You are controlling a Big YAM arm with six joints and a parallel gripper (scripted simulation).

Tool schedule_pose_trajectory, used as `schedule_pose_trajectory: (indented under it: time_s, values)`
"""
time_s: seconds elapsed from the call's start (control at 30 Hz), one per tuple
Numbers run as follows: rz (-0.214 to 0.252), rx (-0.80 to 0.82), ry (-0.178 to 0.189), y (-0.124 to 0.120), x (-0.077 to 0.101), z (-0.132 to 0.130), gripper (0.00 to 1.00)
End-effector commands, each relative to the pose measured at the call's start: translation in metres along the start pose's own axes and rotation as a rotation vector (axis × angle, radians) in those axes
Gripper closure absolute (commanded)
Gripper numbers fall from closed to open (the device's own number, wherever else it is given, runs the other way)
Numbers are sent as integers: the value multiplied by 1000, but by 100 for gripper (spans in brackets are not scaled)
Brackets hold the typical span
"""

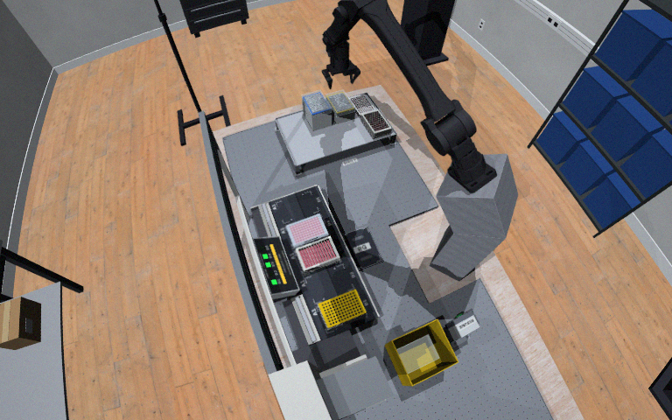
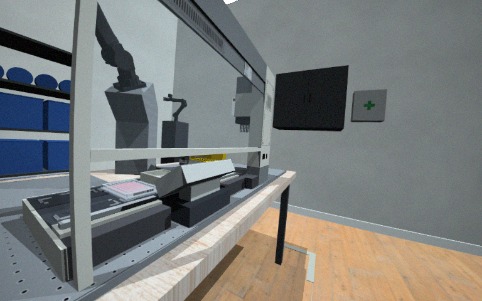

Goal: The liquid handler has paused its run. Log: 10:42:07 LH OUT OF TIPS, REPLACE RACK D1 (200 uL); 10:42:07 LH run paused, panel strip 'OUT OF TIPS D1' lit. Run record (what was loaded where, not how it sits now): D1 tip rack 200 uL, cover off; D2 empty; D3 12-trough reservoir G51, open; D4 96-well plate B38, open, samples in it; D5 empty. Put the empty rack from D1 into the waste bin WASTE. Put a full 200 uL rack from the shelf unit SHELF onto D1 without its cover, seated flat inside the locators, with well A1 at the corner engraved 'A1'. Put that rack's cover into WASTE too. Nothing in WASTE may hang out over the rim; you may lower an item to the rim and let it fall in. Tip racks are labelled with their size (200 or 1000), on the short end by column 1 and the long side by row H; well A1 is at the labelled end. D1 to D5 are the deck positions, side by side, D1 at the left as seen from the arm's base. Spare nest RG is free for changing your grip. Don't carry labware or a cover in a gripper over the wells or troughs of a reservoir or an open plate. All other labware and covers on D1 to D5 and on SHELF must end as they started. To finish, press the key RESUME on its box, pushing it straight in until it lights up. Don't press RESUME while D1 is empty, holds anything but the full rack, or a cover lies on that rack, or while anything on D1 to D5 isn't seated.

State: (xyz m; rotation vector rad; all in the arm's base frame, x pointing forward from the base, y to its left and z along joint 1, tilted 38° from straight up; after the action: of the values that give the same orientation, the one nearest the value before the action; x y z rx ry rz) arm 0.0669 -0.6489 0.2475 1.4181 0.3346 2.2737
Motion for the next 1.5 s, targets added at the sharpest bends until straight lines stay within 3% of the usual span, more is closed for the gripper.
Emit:
schedule_pose_trajectory:
  time_s: [0.0, 0.9, 0.93, 1.03, 1.13, 1.33, 1.47]
  values:
    - [-43, 9, 11, 14, 11, 8, 0]
    - [-43, 9, 11, 14, 11, 8, 0]
    - [-39, 11, 16, 14, -2, 19, 0]
    - [-86, 28, 34, 20, 27, 49, 0]
    - [-75, 23, 32, 15, 29, 63, 0]
    - [-35, 8, 18, 0, 12, 73, 0]
    - [-68, 18, 33, 6, 29, 102, 0]
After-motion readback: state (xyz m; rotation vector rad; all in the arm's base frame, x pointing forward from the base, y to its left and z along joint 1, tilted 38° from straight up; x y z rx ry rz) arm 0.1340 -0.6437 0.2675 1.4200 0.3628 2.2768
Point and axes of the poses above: the point where the finger pads meet when closed, its own x axis back along the fingers, its own z axis across the jaws, y = z × x, the point moved 6 cm from there along x, back along the fingers, and after that the axes turned 10 degrees about -x, right-handed, at the moved point
